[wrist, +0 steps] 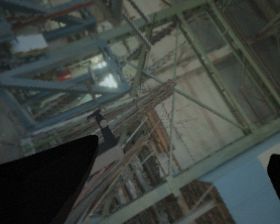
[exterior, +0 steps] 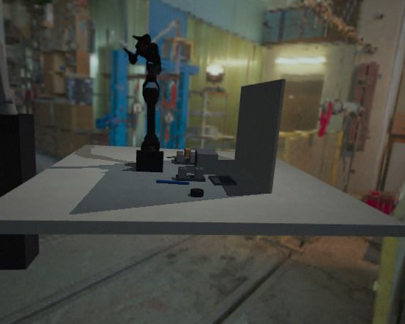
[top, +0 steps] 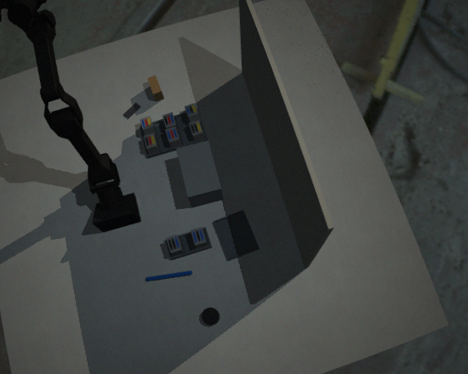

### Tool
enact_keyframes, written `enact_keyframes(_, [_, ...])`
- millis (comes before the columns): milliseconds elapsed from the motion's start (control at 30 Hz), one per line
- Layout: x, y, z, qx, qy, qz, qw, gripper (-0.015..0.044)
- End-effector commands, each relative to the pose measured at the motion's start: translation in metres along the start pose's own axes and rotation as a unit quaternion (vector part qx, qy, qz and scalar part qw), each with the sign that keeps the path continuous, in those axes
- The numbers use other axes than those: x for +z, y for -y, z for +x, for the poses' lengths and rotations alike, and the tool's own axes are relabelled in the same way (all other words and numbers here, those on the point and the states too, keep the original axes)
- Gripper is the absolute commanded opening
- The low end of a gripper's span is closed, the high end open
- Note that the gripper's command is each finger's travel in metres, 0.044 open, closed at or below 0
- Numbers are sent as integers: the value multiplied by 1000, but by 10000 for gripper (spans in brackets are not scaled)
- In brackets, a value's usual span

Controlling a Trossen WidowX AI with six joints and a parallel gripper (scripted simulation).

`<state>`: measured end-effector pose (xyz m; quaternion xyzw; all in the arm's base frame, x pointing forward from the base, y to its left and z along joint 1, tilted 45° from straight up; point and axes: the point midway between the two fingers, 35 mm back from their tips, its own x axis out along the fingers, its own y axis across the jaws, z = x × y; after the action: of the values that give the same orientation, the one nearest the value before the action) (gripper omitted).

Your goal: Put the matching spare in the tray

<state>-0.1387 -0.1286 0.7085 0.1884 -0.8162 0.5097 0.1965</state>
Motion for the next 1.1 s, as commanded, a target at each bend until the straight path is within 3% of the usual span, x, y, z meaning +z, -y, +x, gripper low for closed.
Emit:
enact_keyframes(0, [-53, -12, -1, -1, -64, 38, 997, 440])
enact_keyframes(267, [-171, -41, -33, -9, -218, 119, 969, 440])
enact_keyframes(600, [-292, -75, -122, -37, -407, 195, 892, 440])
enact_keyframes(833, [-354, -93, -221, -71, -544, 236, 802, 440])
enact_keyframes(1067, [-381, -104, -342, -127, -667, 270, 683, 440])
